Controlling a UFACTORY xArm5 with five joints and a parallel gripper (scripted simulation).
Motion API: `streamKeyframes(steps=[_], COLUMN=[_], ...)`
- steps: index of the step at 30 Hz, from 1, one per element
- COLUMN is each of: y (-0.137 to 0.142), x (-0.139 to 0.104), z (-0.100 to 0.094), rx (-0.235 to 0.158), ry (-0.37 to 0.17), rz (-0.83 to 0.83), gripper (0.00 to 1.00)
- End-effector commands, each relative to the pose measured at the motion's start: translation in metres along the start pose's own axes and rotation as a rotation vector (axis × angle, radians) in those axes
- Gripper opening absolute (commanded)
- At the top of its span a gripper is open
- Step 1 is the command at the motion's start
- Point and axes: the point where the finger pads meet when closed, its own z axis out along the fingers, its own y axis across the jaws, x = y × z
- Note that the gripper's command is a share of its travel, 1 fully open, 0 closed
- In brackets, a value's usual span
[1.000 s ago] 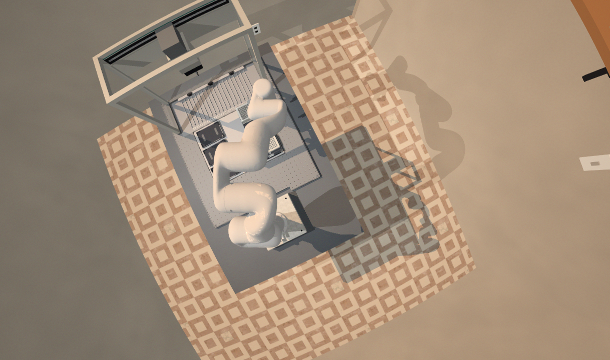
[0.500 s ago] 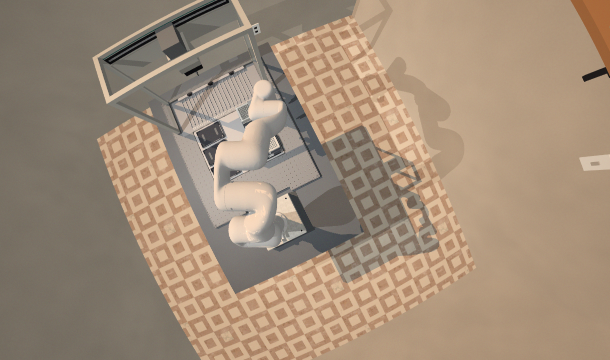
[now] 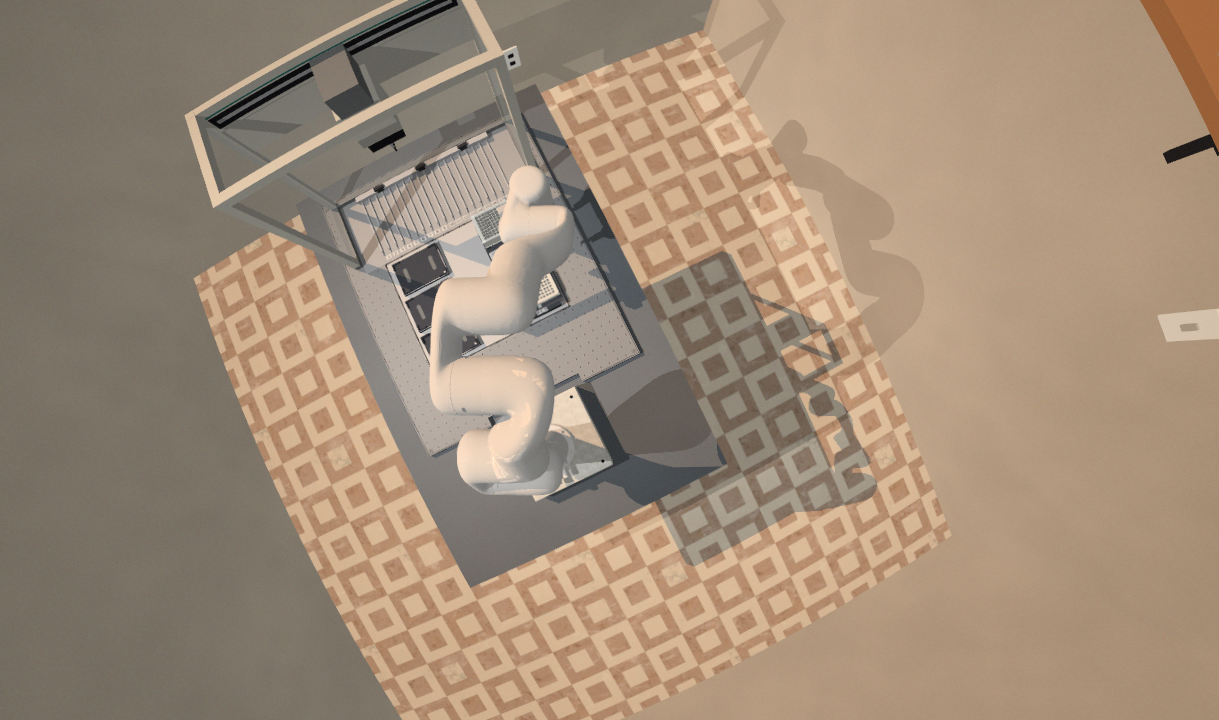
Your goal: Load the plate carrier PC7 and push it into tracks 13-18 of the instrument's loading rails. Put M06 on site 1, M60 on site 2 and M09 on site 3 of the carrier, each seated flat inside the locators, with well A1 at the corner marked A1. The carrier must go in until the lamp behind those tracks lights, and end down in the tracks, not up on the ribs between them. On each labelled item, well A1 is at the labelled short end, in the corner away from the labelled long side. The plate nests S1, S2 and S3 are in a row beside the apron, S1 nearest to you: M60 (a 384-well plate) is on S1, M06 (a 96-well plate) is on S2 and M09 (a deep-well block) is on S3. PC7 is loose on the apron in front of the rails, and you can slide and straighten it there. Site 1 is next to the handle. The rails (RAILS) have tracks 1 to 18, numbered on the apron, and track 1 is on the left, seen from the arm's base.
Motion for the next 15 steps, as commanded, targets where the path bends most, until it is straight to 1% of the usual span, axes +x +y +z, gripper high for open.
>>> streamKeyframes(steps=[1,15], y=[0.002,0.002], x=[-0.001,-0.001], z=[0.002,0.025], rx=[-0.009,-0.009], ry=[0.006,0.006], rz=[0.000,0.000], gripper=[1.00,1.00])
